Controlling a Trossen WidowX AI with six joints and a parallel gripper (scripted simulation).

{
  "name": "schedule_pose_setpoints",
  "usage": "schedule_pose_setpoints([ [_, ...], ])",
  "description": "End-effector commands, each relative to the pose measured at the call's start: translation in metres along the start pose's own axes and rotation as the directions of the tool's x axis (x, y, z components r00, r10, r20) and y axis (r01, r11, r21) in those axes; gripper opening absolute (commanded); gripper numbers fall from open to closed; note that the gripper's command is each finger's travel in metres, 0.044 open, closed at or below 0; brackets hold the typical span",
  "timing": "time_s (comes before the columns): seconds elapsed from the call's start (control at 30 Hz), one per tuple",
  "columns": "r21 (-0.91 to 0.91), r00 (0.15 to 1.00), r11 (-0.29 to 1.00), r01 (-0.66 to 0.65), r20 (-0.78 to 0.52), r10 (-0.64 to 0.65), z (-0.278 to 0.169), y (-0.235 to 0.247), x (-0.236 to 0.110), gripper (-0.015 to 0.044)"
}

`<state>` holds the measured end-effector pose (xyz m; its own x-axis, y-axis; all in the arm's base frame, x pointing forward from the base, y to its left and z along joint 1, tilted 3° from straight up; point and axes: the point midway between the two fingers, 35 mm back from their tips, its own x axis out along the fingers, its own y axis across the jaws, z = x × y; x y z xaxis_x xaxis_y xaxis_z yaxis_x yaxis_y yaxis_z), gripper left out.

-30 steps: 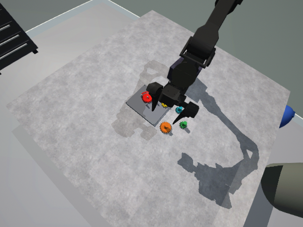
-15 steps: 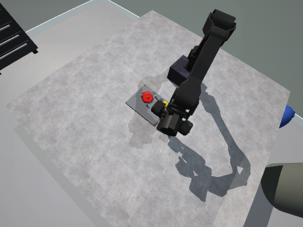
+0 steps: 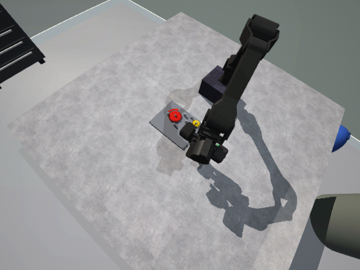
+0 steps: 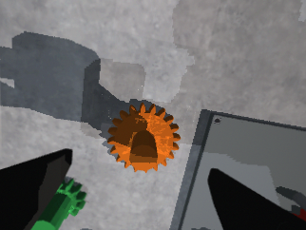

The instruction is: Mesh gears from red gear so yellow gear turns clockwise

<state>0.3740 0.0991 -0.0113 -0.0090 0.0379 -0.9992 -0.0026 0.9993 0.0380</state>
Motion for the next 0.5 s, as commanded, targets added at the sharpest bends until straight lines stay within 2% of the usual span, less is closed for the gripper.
schedule_pose_setpoints([
  [0.0,0.004,1.0,1.0,0.0,-0.01,0.0,-0.002,0.0,0.01,0.044],
  [0.47,0.004,1.0,1.0,0.0,-0.01,0.0,-0.002,0.0,0.025,0.044],
])
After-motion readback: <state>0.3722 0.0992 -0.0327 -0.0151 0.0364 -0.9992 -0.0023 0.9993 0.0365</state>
